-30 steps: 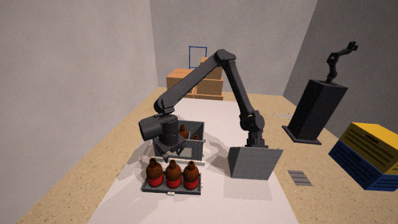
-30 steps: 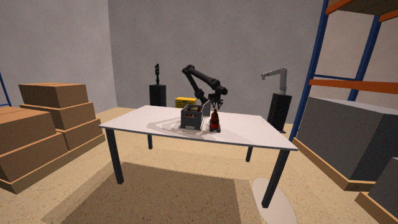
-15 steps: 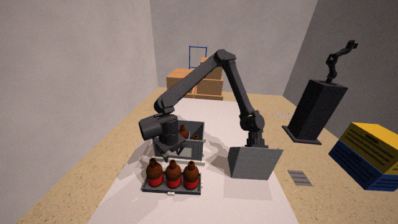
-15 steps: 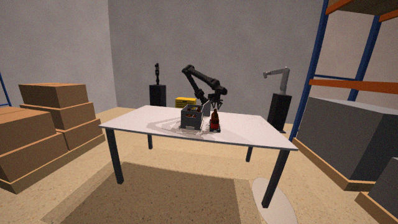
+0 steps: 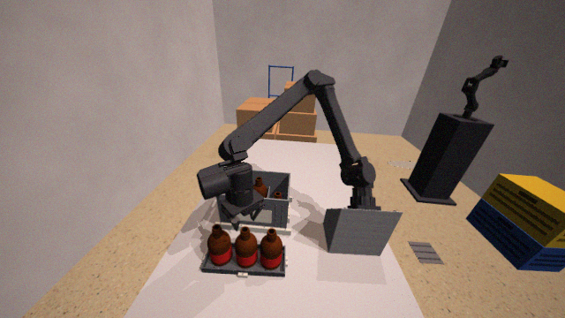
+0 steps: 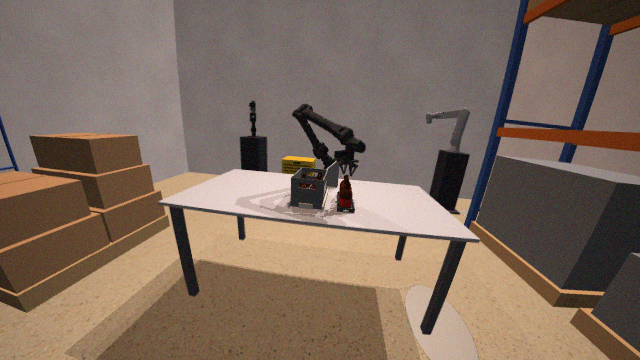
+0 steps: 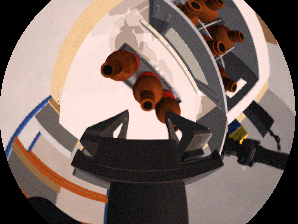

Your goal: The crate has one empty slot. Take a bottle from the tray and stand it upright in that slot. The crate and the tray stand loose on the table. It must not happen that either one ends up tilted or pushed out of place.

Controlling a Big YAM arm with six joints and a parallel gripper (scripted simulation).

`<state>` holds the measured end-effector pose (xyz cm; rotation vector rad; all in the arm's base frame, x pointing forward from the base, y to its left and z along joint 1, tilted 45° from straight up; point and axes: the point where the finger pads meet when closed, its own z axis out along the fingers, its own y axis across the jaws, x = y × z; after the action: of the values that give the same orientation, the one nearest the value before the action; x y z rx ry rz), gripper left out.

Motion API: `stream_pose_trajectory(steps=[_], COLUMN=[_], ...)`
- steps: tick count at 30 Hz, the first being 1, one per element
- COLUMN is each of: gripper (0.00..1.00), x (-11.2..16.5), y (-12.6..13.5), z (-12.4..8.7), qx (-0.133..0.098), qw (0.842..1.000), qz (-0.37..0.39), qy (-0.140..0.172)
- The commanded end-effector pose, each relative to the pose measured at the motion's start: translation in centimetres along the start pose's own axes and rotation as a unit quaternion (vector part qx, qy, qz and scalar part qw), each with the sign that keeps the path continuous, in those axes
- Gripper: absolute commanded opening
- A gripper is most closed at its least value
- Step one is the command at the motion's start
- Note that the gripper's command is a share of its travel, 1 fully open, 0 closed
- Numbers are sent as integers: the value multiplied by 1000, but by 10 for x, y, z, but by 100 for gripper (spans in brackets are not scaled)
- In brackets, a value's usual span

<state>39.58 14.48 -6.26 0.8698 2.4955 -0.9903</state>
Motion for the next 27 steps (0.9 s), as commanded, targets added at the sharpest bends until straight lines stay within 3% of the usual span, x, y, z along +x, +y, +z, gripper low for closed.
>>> stream_pose_trajectory(steps=[1,27], gripper=[61,61], x=[-10,-8], y=[1,0], z=[5,7], qx=[-2,0], qw=[1000,1000], qz=[7,6], qy=[3,3])
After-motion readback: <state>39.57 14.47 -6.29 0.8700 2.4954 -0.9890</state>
